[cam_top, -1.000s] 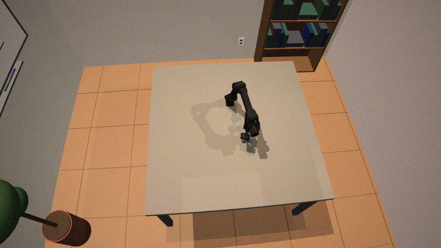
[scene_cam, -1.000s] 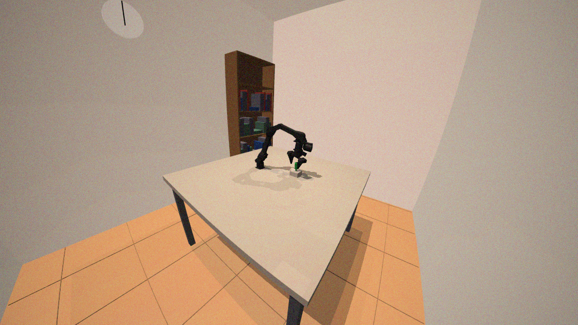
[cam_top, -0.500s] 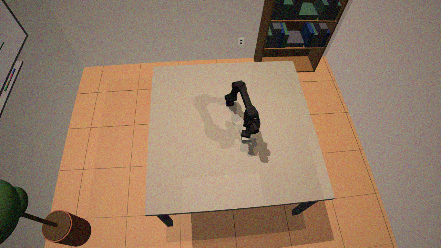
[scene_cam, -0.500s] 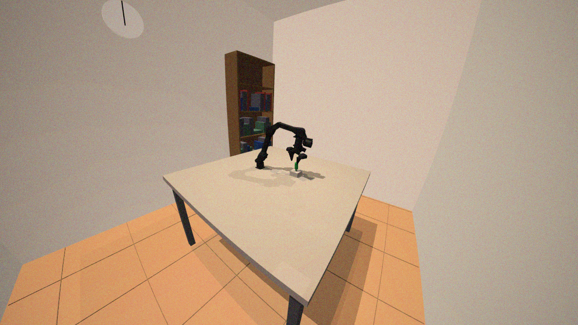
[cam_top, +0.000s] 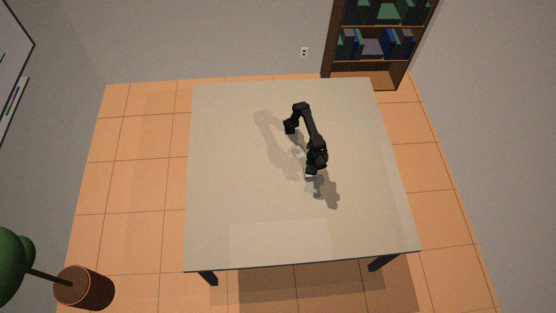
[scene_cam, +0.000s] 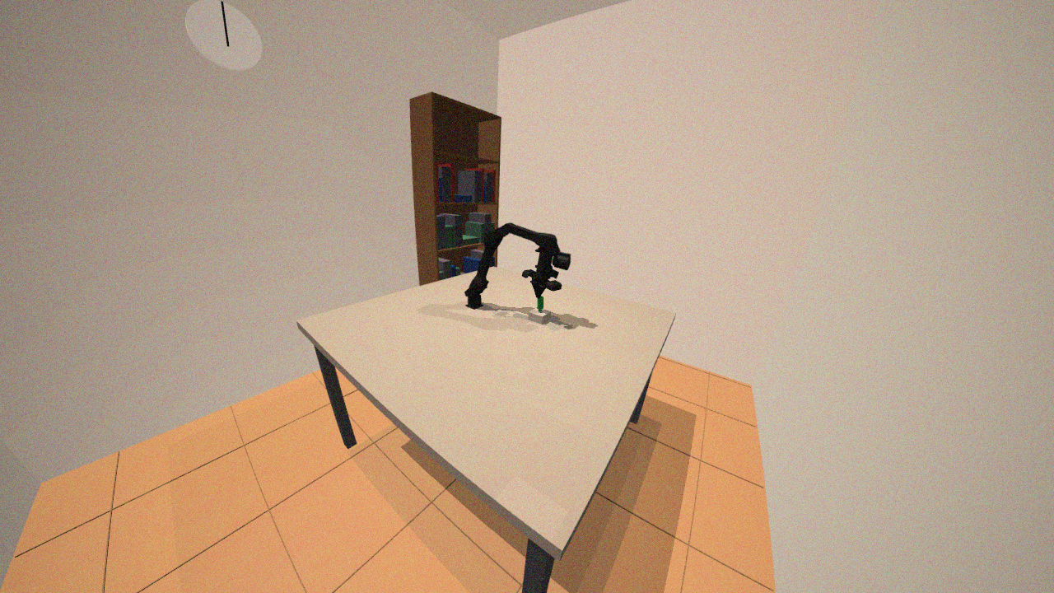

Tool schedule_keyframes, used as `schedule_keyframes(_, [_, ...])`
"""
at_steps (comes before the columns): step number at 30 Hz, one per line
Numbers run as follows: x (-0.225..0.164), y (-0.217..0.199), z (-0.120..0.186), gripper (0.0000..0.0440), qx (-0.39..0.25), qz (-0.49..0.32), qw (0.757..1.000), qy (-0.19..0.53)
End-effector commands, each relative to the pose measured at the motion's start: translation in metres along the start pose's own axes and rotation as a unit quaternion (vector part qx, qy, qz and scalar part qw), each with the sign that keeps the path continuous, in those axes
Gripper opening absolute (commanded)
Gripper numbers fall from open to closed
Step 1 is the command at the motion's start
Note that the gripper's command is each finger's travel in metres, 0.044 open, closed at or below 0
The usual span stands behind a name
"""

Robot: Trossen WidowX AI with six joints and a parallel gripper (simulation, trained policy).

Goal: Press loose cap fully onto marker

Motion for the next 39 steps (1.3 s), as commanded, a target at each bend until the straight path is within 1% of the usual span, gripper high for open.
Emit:
schedule_keyframes(1, [0.006,0.003,-0.015,0.0006,0.02,0.01,1.0,-0.002])
schedule_keyframes(7, [0.009,0.006,-0.018,0.0007,0.023,0.014,1.0,-0.007])
schedule_keyframes(15, [0.008,0.025,-0.005,0.0025,0.038,0.024,0.999,-0.026])
schedule_keyframes(21, [0.003,0.041,0.01,0.0024,0.045,0.029,0.998,-0.039])
schedule_keyframes(30, [0.0,0.05,0.03,0.0029,0.01,0.049,0.997,-0.06])
schedule_keyframes(39, [-0.002,0.062,0.04,0.0028,-0.009,0.074,0.995,-0.071])
Point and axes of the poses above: the point midway between the two fingers, 35 mm back from their tips, its own z axis back along the fingers, its own y axis across the jaws, x = y × z, the point moved 3 cm from there along z, back along the fingers, and after that the axes turned 13 degrees about z, right-handed, at the moved point
